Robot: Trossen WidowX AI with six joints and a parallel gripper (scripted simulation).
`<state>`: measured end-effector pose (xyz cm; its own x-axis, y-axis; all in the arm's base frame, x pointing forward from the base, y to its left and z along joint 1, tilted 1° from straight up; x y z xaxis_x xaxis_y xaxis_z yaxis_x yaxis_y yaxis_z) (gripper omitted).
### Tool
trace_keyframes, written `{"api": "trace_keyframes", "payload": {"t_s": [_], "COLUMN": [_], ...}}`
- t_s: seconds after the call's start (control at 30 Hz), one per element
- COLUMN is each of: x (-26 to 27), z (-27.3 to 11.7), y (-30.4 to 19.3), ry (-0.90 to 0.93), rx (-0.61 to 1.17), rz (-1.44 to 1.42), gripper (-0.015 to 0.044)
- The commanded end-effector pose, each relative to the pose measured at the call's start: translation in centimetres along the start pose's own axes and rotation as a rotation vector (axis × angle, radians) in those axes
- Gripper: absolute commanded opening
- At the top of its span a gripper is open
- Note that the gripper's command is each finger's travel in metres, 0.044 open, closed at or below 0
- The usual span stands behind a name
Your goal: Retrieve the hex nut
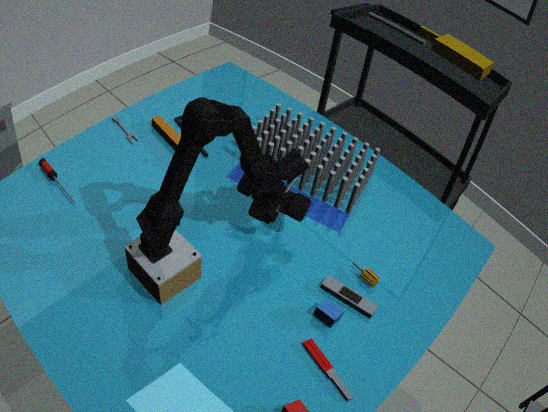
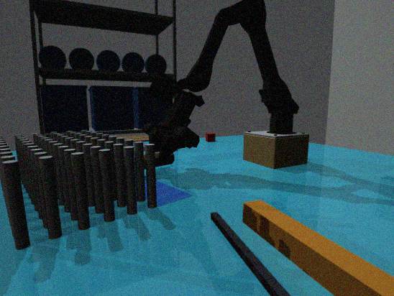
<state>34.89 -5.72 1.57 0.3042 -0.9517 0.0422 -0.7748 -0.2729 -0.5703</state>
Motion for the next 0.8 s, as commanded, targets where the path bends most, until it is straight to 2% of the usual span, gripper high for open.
{"api": "trace_keyframes", "payload": {"t_s": [0.0,0.77], "x": [0.1,0.1], "z": [0.2,1.0], "y": [-0.3,-1.6], "ry": [0.003,0.003], "rx": [0.002,0.004], "rz": [0.003,0.004], "gripper": [0.0,0.0]}}
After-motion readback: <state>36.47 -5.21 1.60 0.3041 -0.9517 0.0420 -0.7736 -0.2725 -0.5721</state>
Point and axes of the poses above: the point midway between the two fingers, 35 mm back from their tips, its own z axis out along the fingers, its own x axis across the jaws, y = z × x, the point moved 5 cm from there along -z, back along the fingers, and after that the axes turned 2 degrees about -z, right-handed, at the moved point
